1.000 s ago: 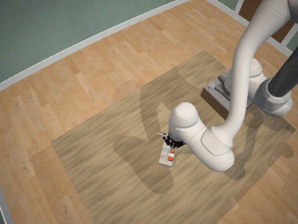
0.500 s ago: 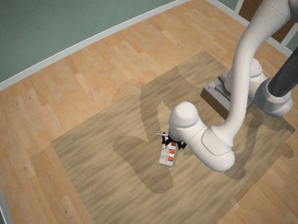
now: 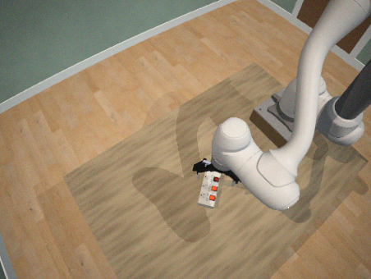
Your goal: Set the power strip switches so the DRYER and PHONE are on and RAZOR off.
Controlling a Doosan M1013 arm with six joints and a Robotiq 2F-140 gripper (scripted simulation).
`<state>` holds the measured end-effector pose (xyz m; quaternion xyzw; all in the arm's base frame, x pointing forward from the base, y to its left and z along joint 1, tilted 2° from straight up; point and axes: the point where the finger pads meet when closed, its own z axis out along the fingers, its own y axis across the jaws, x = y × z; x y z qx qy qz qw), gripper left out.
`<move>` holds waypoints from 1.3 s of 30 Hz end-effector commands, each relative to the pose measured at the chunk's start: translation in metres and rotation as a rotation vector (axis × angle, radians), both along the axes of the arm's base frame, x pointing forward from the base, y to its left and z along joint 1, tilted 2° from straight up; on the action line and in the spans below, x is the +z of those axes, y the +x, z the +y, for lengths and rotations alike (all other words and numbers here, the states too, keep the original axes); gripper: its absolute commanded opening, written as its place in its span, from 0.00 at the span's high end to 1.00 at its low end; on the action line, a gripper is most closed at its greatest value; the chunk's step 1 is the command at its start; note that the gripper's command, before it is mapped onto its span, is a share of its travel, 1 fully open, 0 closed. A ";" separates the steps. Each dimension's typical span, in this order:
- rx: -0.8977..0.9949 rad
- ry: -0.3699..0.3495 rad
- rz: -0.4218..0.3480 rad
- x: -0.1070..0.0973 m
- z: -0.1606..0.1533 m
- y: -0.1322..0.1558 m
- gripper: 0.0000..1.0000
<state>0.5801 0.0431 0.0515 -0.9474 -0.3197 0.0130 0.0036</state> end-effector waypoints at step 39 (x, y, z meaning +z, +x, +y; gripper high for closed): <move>0.000 0.000 0.000 0.034 0.000 0.001 0.00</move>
